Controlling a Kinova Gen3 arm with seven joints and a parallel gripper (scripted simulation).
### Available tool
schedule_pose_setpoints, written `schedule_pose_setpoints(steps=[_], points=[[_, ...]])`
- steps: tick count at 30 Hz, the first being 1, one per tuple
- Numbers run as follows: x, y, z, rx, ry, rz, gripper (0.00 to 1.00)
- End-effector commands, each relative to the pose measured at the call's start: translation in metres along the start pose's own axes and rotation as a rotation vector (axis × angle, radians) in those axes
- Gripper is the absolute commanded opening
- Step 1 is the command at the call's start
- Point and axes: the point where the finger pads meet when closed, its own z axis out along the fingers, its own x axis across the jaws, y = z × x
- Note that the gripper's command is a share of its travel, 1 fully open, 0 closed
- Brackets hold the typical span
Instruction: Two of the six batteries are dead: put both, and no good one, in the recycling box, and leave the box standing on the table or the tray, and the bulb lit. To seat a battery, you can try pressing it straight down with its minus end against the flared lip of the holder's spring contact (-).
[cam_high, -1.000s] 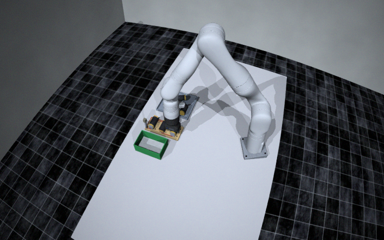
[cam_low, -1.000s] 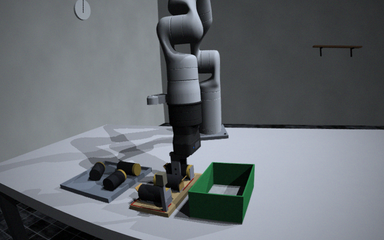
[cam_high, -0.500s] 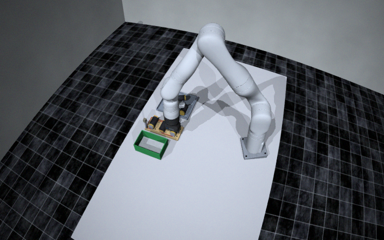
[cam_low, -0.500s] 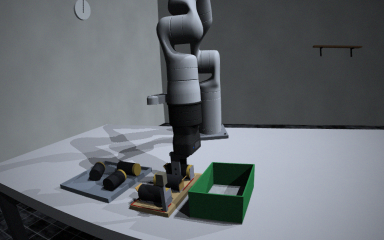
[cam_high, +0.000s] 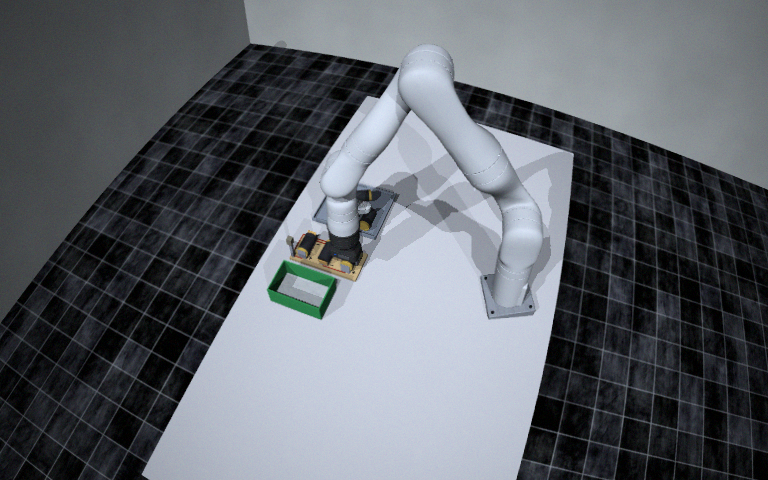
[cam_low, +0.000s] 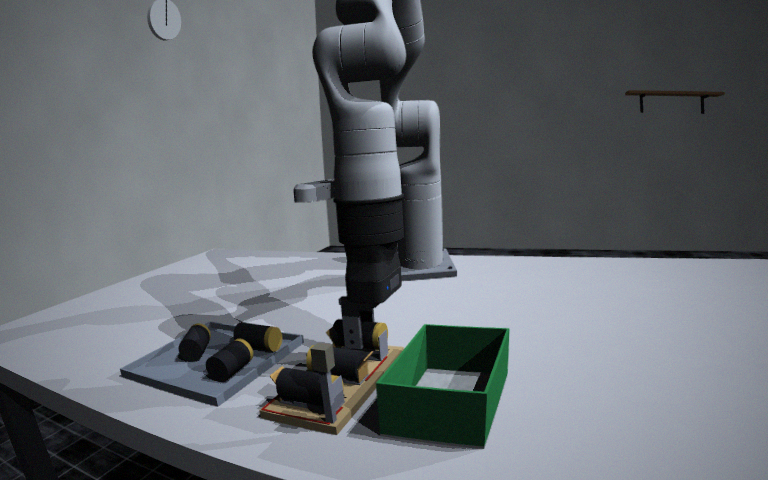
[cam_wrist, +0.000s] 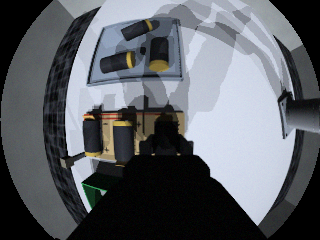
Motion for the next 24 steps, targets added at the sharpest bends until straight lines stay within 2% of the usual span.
schedule_pose_setpoints(steps=[1, 7, 18, 24], points=[[-0.003, 0.0, -0.013, -0.002, -0.011, 0.0, 0.57], [-0.003, 0.0, -0.036, -0.002, -0.011, 0.0, 0.57], [-0.003, 0.0, -0.039, -0.002, -0.011, 0.0, 0.57], [-0.003, 0.0, -0.059, -0.002, -0.011, 0.0, 0.57]])
